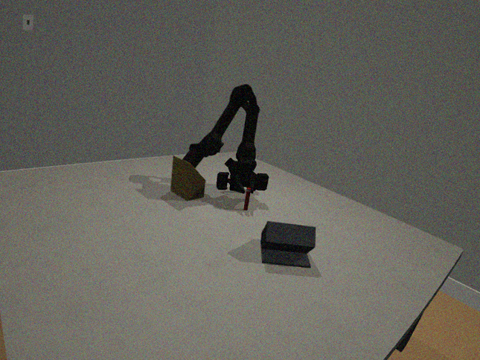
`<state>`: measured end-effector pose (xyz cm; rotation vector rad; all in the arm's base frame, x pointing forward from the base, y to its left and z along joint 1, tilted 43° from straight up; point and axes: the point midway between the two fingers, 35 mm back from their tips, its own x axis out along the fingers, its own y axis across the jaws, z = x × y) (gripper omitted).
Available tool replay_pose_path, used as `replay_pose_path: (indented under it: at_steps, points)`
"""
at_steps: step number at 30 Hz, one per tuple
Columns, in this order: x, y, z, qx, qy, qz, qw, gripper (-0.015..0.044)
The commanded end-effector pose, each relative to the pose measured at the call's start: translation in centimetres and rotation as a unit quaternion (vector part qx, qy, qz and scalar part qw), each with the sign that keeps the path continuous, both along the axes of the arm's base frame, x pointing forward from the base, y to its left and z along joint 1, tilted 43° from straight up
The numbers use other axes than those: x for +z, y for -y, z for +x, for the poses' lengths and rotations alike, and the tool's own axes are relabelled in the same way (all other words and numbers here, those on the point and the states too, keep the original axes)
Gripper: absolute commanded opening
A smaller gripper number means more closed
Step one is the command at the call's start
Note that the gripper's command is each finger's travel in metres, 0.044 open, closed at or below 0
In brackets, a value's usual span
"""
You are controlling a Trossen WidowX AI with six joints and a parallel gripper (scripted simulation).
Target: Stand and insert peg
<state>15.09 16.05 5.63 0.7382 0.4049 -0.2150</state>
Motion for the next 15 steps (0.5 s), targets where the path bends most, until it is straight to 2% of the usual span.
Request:
replay_pose_path:
  at_steps: [1,12,15]
  points:
    - [-0.01,0.01,0.0,0.0,0.0,-0.001,1.0,0.0156]
    - [-0.01,0.01,0.0,0.0,0.0,-0.001,1.0,0.044]
    - [-0.01,0.01,0.0,0.0,0.0,-0.001,1.0,0.044]
